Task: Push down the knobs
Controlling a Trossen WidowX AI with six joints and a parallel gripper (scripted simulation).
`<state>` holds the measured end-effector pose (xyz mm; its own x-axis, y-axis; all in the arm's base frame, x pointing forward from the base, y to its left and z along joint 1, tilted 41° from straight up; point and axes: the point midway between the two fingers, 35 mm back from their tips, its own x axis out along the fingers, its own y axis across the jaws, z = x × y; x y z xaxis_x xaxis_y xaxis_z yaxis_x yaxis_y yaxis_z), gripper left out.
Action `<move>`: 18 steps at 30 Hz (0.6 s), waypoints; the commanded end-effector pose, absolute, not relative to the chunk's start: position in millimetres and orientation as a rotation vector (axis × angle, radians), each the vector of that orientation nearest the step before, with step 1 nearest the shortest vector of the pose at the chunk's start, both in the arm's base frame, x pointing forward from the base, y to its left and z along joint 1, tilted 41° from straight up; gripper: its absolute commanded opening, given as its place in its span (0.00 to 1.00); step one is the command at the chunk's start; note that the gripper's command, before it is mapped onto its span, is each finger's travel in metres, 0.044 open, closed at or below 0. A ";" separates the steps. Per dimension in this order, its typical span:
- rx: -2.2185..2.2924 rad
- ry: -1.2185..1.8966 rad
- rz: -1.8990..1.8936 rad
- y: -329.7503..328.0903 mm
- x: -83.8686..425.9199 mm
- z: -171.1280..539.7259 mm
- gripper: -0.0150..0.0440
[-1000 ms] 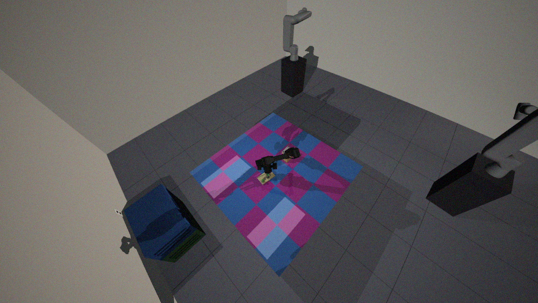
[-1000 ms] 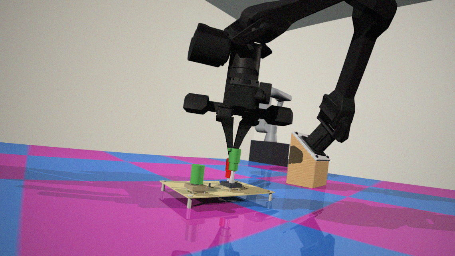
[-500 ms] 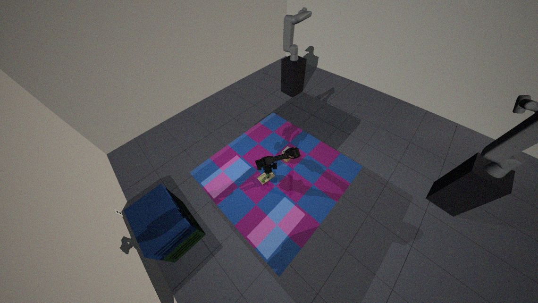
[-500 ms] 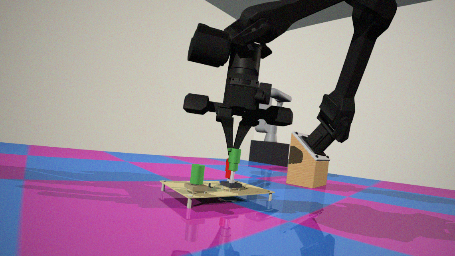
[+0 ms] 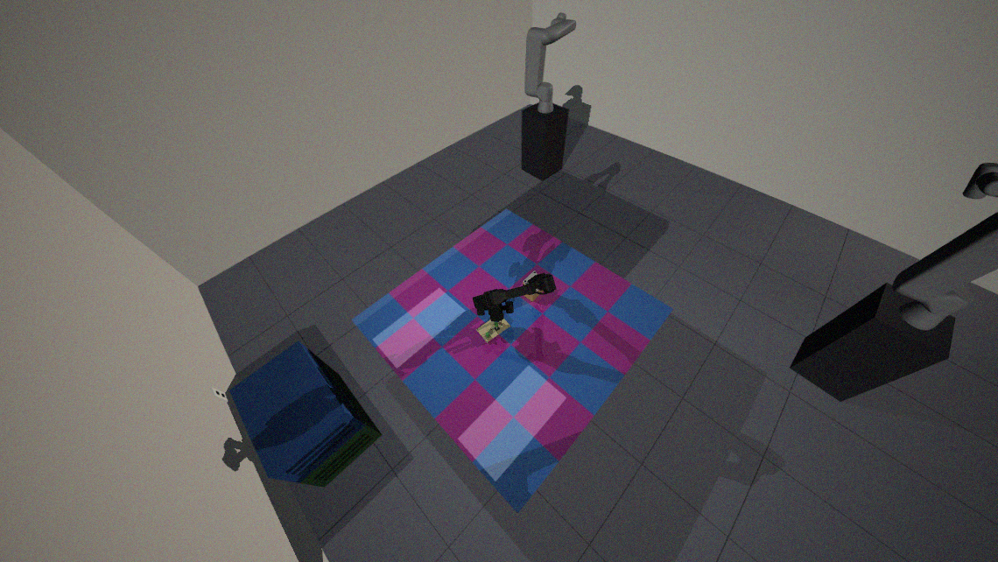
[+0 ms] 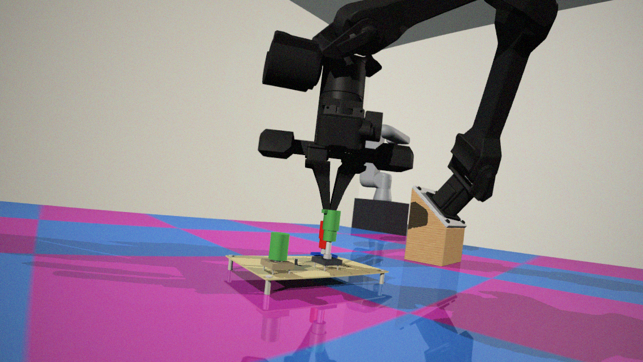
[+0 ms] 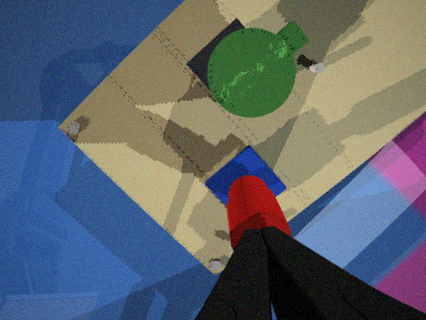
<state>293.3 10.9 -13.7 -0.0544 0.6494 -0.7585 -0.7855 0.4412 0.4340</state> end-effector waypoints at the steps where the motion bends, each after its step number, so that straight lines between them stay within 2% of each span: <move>1: -0.156 1.124 1.175 6.5 294.0 -9.4 0.25; 5: -0.156 1.124 1.175 2.5 294.1 -4.7 0.25; 13: -0.148 1.127 1.175 5.4 293.3 -8.4 0.61; 18: -0.090 1.122 1.084 -3.4 305.9 -5.3 0.39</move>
<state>298.5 1.9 -7.8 -0.0274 0.6518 -0.7579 -0.7613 0.4777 0.4384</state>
